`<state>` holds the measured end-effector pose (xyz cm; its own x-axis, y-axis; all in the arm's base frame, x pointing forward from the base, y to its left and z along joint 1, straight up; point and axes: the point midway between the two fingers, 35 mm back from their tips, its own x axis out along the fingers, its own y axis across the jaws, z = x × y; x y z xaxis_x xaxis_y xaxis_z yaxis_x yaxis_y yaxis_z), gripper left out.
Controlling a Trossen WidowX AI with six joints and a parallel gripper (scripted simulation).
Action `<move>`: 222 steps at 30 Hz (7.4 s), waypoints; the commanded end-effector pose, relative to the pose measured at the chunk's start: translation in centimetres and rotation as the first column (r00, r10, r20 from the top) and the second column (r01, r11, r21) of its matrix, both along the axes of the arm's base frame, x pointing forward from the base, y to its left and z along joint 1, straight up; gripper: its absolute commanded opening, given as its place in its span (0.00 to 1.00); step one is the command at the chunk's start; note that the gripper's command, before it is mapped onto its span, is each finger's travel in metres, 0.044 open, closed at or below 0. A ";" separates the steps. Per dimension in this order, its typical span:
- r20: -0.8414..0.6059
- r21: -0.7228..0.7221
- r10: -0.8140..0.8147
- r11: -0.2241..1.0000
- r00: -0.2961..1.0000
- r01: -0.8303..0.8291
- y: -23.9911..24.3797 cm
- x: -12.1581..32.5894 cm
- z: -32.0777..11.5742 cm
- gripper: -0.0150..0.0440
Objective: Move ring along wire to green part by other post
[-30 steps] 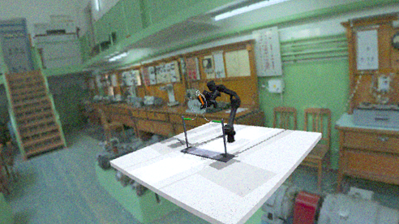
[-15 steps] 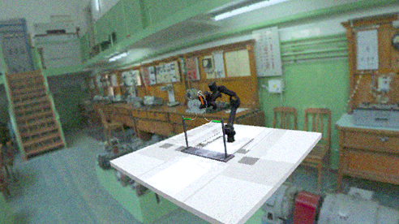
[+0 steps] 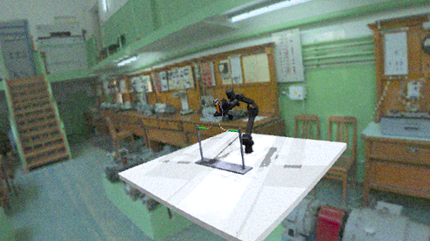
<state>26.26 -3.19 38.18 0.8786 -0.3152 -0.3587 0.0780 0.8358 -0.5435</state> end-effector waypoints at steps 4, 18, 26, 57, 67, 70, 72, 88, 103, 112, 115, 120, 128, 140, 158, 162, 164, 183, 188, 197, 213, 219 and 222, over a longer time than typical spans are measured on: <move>0.009 -0.091 -0.001 0.996 1.000 0.002 -0.2 -0.1 0.3 0.00; 0.018 -0.266 -0.002 0.964 1.000 0.006 -0.6 -0.1 0.6 0.00; 0.023 -0.362 -0.001 0.932 1.000 0.009 -0.8 -0.1 0.8 0.00; 0.039 -0.691 0.005 0.722 0.999 0.023 -1.3 -0.1 1.8 0.00; 0.043 -0.777 0.008 0.629 0.999 0.029 -1.4 -0.1 2.1 0.00; 0.045 -0.800 0.009 0.599 0.999 0.030 -1.4 -0.1 2.2 0.00; 0.045 -0.815 0.010 0.578 0.999 0.031 -1.4 -0.1 2.3 0.00; 0.051 -0.915 0.016 0.402 0.999 0.041 -1.4 -0.1 2.9 0.00; 0.056 -0.974 0.022 0.221 0.998 0.050 -1.3 -0.1 3.4 0.00; 0.058 -0.993 0.026 0.109 0.998 0.055 -1.2 -0.1 3.7 0.00; 0.059 -0.996 0.027 0.072 0.998 0.057 -1.1 -0.1 3.8 0.00; 0.060 -0.998 0.029 0.011 0.998 0.060 -1.1 -0.1 3.9 0.00; 0.061 -0.995 0.032 -0.072 0.998 0.063 -1.0 -0.1 4.1 0.00; 0.063 -0.988 0.035 -0.139 0.997 0.067 -1.4 -0.1 3.7 0.00; 0.062 -0.997 0.025 0.039 0.998 0.061 -3.5 0.0 0.8 0.00; 0.061 -0.992 0.022 0.114 0.998 0.058 -4.0 0.1 -0.3 0.00; 0.060 -0.986 0.020 0.159 0.998 0.056 -4.3 0.1 -0.9 0.00; 0.045 -0.812 0.001 0.583 0.999 0.036 -5.2 0.3 -7.6 0.00; 0.039 -0.732 -0.002 0.680 0.999 0.030 -4.9 0.3 -9.4 0.00; 0.028 -0.560 -0.006 0.828 1.000 0.021 -3.8 0.3 -12.6 0.00; 0.019 -0.194 0.003 0.981 1.000 0.001 -0.3 0.4 -17.3 0.00; 0.070 -0.046 0.040 0.998 0.997 -0.037 1.3 1.1 -18.8 0.00; 0.072 0.028 0.038 0.999 0.997 -0.040 2.2 1.1 -19.4 0.00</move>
